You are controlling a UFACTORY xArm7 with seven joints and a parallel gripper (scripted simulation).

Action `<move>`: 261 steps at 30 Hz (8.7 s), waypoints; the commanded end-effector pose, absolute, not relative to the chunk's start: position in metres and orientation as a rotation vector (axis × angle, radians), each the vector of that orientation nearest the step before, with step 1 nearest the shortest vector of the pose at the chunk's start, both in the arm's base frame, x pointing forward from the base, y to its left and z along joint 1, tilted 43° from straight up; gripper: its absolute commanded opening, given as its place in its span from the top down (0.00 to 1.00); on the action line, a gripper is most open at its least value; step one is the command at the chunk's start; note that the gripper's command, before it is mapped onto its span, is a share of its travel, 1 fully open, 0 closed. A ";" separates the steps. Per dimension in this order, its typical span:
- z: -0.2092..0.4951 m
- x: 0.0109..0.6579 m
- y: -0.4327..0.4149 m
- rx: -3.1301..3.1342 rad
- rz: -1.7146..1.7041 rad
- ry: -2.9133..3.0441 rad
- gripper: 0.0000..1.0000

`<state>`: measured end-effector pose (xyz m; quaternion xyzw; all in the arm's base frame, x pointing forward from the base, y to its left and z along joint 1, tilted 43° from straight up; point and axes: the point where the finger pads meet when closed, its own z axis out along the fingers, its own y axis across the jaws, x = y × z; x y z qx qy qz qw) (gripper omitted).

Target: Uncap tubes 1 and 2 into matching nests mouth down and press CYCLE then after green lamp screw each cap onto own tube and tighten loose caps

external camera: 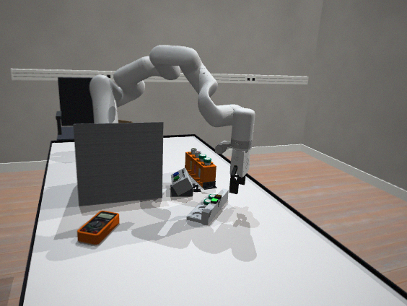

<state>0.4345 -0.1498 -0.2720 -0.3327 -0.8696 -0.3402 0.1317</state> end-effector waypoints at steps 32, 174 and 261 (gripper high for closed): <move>-0.154 0.388 -0.125 -0.970 -0.985 -2.529 0.54; -0.032 0.395 0.002 -1.375 -0.871 -2.228 1.00; 0.041 0.404 0.133 -1.375 -0.872 -2.227 0.54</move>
